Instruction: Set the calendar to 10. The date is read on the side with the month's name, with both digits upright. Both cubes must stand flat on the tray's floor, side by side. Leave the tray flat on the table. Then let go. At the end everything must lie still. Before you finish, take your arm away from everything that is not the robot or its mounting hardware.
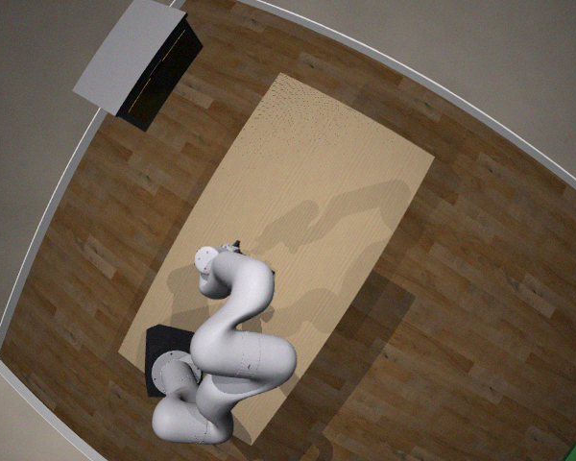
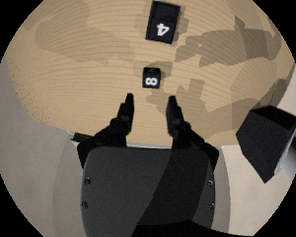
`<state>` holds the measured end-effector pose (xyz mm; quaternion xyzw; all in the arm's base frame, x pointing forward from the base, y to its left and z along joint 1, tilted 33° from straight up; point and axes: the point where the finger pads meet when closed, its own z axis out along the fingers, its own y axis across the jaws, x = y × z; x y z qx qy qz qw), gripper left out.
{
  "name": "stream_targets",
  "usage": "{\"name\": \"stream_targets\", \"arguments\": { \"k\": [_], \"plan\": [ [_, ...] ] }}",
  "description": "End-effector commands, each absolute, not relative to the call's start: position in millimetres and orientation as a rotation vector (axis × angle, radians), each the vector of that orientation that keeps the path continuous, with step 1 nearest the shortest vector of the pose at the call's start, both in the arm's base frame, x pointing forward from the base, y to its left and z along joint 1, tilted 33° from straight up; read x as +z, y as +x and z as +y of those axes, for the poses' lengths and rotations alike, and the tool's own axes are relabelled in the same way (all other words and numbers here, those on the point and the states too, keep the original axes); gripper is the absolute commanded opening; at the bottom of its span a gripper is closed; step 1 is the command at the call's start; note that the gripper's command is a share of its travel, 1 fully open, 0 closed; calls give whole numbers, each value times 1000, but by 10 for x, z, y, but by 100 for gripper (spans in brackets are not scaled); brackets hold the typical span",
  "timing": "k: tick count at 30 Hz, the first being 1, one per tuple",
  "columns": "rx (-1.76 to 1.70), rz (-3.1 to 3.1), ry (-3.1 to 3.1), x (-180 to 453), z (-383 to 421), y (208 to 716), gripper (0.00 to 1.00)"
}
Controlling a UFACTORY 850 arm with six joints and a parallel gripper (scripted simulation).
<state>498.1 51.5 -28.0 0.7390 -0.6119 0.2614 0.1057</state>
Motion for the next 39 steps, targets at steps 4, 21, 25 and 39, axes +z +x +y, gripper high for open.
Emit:
{"name": "stream_targets", "arguments": {
  "k": [4, 21, 25, 39],
  "plan": [
    [771, -1803, 2178, -275, 520, 4986, 49],
    [772, -1804, 2178, -301, 505, 4993, 49],
    [772, -1804, 2178, -328, 490, 5000, 49],
    [772, -1804, 2178, -471, 410, 5039, 49]
  ]
}}
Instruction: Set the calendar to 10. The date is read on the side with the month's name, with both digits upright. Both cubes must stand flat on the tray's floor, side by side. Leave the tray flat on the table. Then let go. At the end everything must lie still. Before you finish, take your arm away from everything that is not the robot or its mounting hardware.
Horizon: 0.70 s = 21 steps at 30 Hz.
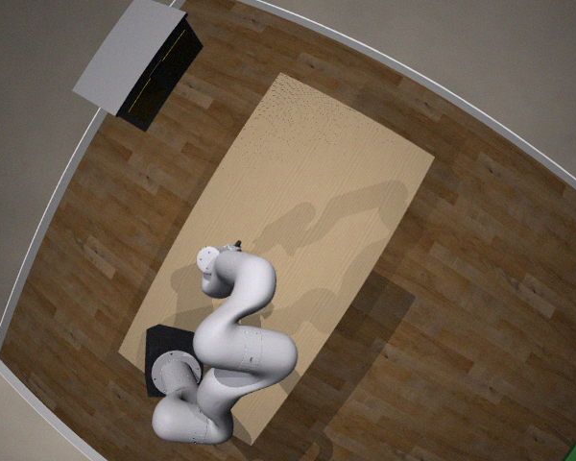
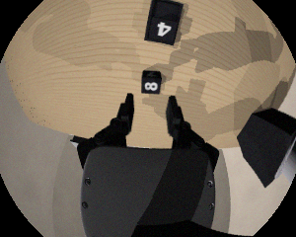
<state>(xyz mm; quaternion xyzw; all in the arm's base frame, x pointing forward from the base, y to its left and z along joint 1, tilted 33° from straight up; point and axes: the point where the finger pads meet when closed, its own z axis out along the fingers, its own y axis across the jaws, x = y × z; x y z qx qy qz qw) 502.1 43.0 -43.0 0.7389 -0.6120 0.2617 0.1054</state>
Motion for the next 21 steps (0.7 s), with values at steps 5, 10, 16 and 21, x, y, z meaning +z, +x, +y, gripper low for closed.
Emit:
{"name": "stream_targets", "arguments": {
  "k": [5, 10, 16, 21],
  "plan": [
    [772, -1804, 2178, -541, 370, 5058, 49],
    [772, -1804, 2178, -582, 346, 5069, 49],
    [772, -1804, 2178, -653, 306, 5088, 49],
    [772, -1804, 2178, -694, 283, 5099, 49]
  ]
}}
